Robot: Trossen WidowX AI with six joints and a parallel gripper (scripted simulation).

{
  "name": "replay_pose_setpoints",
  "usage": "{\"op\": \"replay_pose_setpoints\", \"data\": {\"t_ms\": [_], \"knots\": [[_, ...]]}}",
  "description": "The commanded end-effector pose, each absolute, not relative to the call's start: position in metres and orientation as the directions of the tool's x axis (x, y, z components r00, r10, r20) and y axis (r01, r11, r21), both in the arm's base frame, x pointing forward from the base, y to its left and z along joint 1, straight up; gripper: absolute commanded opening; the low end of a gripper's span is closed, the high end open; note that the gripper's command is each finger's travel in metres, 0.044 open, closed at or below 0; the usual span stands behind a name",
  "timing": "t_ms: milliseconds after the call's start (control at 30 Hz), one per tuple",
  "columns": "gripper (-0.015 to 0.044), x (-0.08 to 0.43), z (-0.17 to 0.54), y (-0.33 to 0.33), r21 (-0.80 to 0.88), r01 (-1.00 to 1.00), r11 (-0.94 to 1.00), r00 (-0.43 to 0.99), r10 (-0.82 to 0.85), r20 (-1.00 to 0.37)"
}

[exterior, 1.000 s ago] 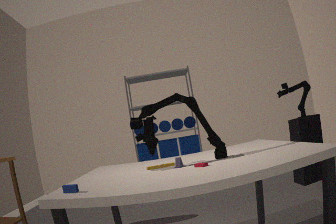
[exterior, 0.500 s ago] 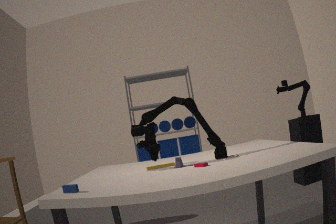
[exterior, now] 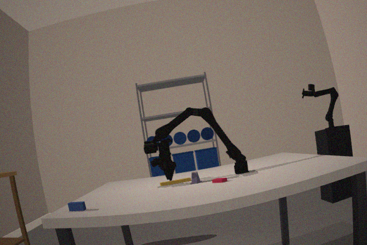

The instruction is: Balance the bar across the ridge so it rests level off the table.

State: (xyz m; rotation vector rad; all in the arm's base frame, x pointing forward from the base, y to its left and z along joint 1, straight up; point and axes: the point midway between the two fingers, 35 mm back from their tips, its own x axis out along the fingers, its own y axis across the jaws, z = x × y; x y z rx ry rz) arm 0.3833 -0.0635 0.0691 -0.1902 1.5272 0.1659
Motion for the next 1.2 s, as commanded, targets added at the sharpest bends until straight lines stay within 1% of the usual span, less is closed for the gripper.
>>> {"op": "replay_pose_setpoints", "data": {"t_ms": [0, 700, 900, 1167], "knots": [[0.0315, 0.3825, 0.0604, -0.0626, -0.013, -0.230, 0.973, 0.032, -0.005, -0.999], [0.0315, 0.3825, 0.0514, -0.0627, -0.013, -0.230, 0.973, 0.032, -0.005, -0.999], [0.0157, 0.3823, 0.0520, -0.0633, -0.017, -0.226, 0.974, 0.032, -0.010, -0.999], [0.0104, 0.3823, 0.0520, -0.0633, -0.017, -0.226, 0.974, 0.032, -0.010, -0.999]]}}
